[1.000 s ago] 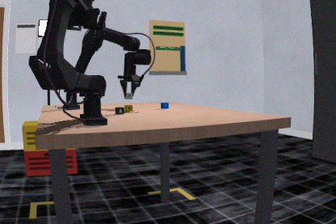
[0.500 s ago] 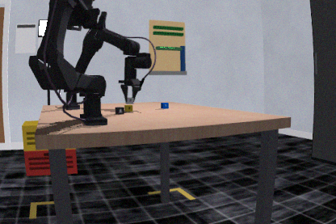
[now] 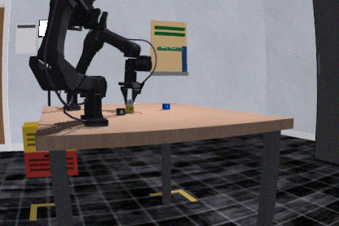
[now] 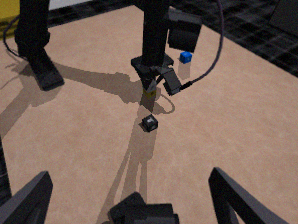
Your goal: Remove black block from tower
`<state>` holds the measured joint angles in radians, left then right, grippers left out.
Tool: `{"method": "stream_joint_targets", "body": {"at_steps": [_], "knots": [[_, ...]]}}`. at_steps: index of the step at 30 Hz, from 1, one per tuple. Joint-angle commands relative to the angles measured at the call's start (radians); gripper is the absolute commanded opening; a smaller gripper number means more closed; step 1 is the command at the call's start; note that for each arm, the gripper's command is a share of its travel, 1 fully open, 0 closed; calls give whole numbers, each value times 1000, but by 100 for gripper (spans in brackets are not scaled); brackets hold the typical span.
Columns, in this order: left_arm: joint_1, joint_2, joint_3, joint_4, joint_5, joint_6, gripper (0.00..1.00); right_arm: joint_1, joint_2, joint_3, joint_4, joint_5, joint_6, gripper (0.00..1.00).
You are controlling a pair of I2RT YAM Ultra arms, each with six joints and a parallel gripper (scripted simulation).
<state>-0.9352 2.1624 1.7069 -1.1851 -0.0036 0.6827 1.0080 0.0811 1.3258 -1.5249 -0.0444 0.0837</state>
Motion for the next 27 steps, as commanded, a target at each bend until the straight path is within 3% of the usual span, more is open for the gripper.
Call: {"method": "stream_joint_targets", "body": {"at_steps": [1, 18, 21, 27], "knots": [[9, -28, -16, 13, -7, 3, 27, 11, 5, 24, -14, 10, 7, 100], [9, -23, -32, 34, -7, 3, 27, 11, 5, 24, -14, 10, 7, 100], [2, -36, -19, 33, -7, 1, 54, 11, 5, 24, -14, 10, 7, 100], [-3, -60, -4, 12, -5, -11, 56, 11, 5, 24, -14, 10, 7, 100]]}}
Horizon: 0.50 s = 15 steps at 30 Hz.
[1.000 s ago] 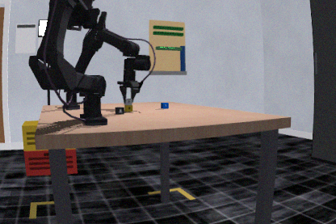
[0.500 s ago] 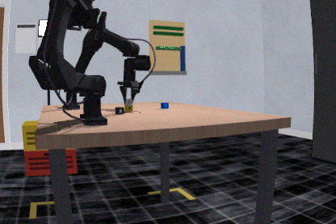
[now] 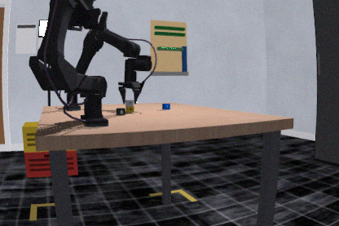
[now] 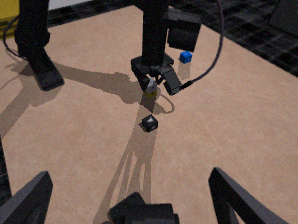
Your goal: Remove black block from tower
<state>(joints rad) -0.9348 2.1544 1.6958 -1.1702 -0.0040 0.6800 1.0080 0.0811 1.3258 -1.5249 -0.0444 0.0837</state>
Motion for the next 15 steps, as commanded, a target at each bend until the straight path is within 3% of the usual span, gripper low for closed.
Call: {"method": "stream_joint_targets", "body": {"at_steps": [1, 13, 15], "knots": [[-4, -56, 12, -7, -4, -8, 56, 11, 5, 24, -14, 10, 7, 100], [1, -67, 64, -67, -4, -2, 56, 11, 5, 24, -14, 10, 7, 100], [-7, -68, 80, -81, -5, 0, 78, 11, 5, 24, -14, 10, 7, 100]]}}
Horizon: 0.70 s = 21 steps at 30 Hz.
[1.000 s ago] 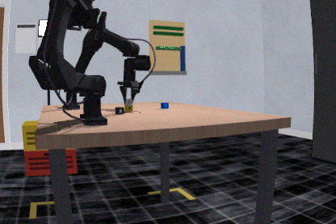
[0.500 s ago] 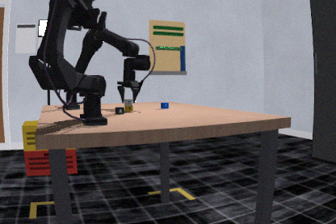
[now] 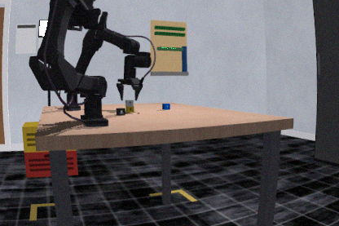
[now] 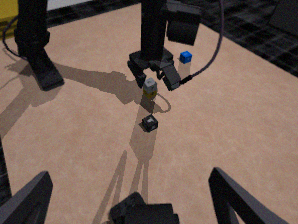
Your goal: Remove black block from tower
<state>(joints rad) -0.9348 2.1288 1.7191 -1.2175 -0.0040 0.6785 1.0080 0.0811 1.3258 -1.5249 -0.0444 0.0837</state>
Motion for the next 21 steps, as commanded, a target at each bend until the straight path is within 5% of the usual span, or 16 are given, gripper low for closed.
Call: {"method": "stream_joint_targets", "body": {"at_steps": [1, 2, 10, 15, 21], "knots": [[-7, -33, 71, -48, -4, 2, 90, 11, 5, 24, -14, 10, 7, 100], [-7, -29, 83, -61, -4, 2, 100, 11, 5, 24, -14, 10, 7, 100], [3, 20, 219, -194, -6, 7, 100, 11, 5, 24, -14, 10, 7, 100], [14, 6, 200, -180, -8, 3, 100, 10, 5, 24, -22, 18, 6, 100], [38, -87, 110, -51, -31, -45, 100, 1, 98, -36, 163, -4, -10, 100]]}}
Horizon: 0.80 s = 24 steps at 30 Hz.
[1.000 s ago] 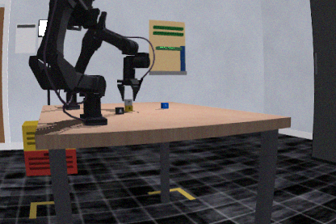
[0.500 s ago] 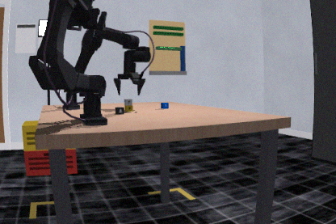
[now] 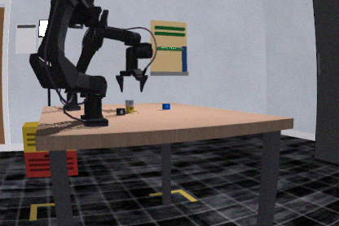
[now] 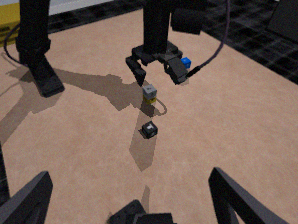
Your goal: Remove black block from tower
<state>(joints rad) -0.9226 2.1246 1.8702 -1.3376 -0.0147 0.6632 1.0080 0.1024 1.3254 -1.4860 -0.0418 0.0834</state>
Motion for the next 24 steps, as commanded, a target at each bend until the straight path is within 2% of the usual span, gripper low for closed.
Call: {"method": "stream_joint_targets", "body": {"at_steps": [1, 3, 5, 6, 13, 15, 20, 22, 24], "knots": [[35, -114, -71, 98, -24, -41, 100, -2, 106, -51, 163, -7, -10, 100], [64, -206, -153, 155, -32, -66, 100, 0, 173, -86, 230, -6, -11, 100], [64, -206, -153, 155, -32, -66, 100, 0, 173, -86, 230, -6, -11, 100], [80, -260, -201, 198, -35, -75, 100, -1, 243, -95, 287, -6, -12, 100], [202, -567, -442, 358, -46, -129, 100, -7, 531, -200, 486, 3, -10, 100], [237, -638, -488, 402, -35, -138, 100, -45, 610, -212, 530, -33, -28, 100], [331, -792, -583, 512, -10, -168, 100, -46, 765, -236, 630, -41, -30, 100], [331, -792, -583, 512, -10, -168, 100, -46, 765, -236, 630, -41, -30, 100], [381, -855, -622, 579, 6, -189, 100, -48, 828, -244, 681, -43, -31, 100]]}}
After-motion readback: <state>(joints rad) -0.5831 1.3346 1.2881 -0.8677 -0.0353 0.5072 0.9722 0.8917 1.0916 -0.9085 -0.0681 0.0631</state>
